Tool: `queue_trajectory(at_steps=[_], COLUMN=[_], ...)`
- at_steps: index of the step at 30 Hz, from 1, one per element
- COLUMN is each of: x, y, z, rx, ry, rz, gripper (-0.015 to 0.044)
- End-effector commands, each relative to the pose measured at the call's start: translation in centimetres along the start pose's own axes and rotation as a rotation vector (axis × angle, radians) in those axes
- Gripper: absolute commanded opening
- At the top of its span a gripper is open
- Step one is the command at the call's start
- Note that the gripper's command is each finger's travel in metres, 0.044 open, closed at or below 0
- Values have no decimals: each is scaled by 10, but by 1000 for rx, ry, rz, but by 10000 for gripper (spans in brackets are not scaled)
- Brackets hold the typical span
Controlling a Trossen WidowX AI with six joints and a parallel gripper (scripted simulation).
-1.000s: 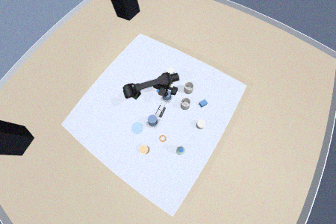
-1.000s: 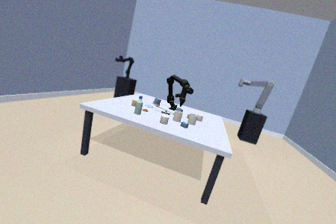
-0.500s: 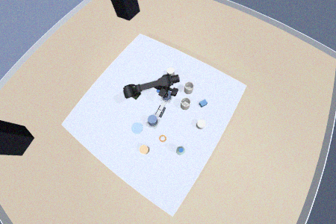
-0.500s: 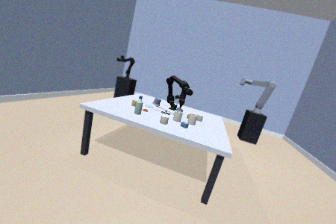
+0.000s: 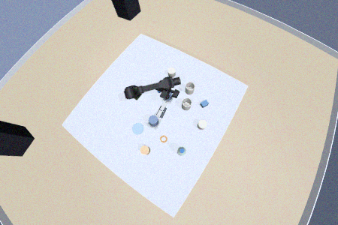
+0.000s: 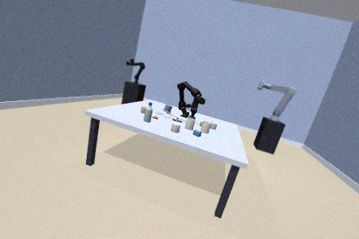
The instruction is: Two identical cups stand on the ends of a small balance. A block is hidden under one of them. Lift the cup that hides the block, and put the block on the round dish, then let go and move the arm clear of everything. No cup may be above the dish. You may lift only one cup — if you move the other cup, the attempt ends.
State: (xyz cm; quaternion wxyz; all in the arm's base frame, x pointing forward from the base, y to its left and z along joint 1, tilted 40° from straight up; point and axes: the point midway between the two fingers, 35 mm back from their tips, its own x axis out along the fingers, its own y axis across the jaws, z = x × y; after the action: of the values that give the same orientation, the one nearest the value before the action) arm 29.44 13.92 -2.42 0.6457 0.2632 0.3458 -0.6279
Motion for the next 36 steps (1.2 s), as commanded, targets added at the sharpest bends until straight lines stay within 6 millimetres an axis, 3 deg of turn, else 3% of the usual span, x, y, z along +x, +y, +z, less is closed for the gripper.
queue_trajectory(at_steps=[1,20,23,31,36], x=[7,35,35,35,33], y=[0,-1,-1,-1,-1], z=[0,1,1,1,1], rx=[-5,-5,-5,-5,-5], ry=[-4,-6,-6,-6,-6], rz=[4,4,4,4,5], gripper=[440,440,361,308,177])
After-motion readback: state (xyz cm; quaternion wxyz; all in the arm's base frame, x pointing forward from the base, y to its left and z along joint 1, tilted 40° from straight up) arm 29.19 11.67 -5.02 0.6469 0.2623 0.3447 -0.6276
